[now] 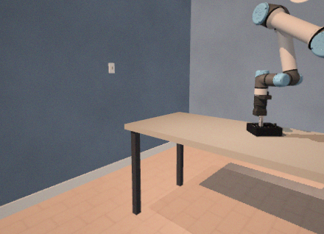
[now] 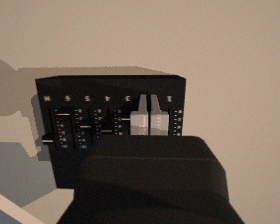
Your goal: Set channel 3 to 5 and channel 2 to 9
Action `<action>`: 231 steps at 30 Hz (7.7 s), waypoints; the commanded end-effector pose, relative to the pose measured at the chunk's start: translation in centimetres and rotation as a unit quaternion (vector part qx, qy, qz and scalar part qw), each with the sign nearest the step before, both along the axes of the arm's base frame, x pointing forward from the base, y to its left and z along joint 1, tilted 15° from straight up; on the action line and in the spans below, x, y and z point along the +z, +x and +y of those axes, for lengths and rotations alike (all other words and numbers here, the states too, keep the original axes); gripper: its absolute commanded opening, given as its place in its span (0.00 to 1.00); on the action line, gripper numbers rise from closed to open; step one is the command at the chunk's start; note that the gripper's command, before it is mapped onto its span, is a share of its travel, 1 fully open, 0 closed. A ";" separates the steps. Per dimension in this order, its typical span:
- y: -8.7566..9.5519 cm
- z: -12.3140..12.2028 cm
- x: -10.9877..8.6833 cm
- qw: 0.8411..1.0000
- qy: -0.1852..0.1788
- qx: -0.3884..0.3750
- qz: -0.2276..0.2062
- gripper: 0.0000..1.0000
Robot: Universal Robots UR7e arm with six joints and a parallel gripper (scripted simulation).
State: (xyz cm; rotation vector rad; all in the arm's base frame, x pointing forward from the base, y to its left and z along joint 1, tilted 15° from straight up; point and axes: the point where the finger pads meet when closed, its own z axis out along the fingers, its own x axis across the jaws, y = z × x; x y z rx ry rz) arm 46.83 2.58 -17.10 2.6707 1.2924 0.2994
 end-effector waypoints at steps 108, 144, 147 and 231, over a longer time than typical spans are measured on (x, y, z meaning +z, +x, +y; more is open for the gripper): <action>2.5 -2.0 0.8 1.000 -0.001 0.000 -0.001 0.00; 2.5 -2.0 0.8 1.000 -0.001 0.000 -0.001 0.00; 2.4 -1.9 0.8 1.000 -0.001 0.000 -0.001 0.00; -2.9 -1.0 3.1 1.000 -0.001 0.000 -0.001 0.00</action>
